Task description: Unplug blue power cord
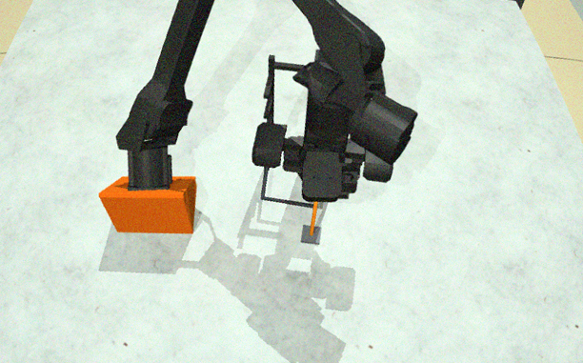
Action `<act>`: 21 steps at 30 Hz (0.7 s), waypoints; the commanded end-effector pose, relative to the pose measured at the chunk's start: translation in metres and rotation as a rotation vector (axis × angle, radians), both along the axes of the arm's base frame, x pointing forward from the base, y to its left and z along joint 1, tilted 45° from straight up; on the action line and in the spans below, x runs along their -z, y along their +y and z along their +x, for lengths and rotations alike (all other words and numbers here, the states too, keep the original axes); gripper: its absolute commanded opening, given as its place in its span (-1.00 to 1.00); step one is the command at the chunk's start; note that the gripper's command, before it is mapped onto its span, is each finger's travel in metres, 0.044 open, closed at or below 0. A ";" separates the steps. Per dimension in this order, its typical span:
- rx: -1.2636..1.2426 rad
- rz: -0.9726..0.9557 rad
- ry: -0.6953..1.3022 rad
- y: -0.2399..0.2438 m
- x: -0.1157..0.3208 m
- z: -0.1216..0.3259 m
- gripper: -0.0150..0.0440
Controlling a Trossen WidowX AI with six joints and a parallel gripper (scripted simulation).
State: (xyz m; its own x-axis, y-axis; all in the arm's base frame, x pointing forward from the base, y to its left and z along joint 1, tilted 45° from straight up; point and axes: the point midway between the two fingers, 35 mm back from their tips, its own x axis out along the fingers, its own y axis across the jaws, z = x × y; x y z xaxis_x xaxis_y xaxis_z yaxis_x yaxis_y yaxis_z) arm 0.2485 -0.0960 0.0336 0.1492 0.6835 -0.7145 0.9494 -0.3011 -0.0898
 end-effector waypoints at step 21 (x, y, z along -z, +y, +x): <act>0.003 0.009 0.002 0.021 -0.005 0.006 0.05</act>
State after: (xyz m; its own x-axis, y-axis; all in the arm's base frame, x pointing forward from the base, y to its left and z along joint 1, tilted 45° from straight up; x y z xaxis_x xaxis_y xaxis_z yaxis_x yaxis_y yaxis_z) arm 0.2542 -0.0798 0.0413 0.1506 0.6846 -0.7132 0.9492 -0.3016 -0.0891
